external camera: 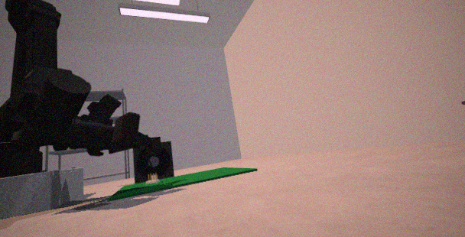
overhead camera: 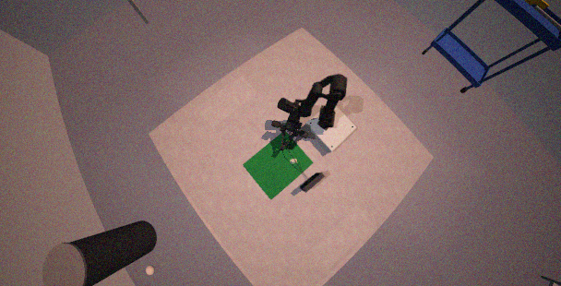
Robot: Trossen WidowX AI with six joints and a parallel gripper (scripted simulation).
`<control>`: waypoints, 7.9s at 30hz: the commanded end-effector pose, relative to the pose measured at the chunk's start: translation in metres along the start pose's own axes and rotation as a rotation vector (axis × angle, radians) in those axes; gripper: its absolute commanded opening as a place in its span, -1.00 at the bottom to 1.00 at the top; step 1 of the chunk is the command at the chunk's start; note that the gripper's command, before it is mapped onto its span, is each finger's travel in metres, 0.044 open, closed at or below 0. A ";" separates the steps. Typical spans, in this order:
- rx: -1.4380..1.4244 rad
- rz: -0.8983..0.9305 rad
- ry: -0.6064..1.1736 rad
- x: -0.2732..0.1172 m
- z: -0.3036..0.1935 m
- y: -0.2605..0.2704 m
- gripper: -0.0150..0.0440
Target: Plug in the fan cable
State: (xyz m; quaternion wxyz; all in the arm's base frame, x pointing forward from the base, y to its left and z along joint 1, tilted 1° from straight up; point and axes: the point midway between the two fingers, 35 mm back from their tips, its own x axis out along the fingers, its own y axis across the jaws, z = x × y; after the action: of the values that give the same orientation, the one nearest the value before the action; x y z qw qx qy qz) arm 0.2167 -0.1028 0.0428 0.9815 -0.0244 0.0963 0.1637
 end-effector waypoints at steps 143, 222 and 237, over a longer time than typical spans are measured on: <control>0.009 0.003 0.008 0.004 -0.067 0.004 -0.49; 0.236 -0.020 1.130 0.066 0.036 -0.034 1.00; 0.209 -0.186 1.357 0.042 0.102 -0.015 1.00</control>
State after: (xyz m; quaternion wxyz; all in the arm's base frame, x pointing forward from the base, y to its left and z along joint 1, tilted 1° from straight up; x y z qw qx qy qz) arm 0.2857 -0.0983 0.1138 0.7260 -0.0218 0.6859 0.0451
